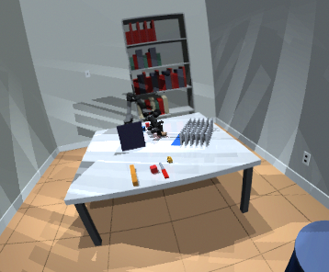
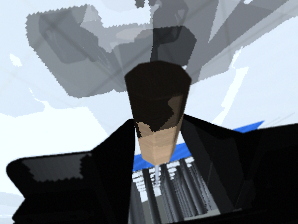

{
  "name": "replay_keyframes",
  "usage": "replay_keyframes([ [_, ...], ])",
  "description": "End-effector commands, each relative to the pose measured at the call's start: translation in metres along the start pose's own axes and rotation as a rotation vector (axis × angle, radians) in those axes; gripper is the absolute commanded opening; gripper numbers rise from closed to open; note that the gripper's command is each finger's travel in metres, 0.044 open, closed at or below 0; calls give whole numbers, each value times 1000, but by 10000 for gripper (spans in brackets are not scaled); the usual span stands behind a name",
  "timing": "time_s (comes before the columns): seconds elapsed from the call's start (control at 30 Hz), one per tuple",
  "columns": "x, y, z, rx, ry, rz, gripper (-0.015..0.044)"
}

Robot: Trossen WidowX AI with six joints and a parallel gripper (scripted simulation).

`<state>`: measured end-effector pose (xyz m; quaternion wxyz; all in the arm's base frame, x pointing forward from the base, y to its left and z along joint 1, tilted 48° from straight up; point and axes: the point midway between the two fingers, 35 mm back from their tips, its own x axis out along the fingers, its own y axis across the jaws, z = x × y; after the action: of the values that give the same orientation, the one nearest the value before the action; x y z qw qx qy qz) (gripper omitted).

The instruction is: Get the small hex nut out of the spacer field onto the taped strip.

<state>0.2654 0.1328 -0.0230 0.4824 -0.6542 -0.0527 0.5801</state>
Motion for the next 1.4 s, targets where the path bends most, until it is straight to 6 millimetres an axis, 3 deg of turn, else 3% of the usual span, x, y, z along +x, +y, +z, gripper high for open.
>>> replay_keyframes([
  [0.0, 1, -3, -4, -9, 3, -9, 0],
  [1.37, 11, -5, -26, -13, 4, -10, 0],
])
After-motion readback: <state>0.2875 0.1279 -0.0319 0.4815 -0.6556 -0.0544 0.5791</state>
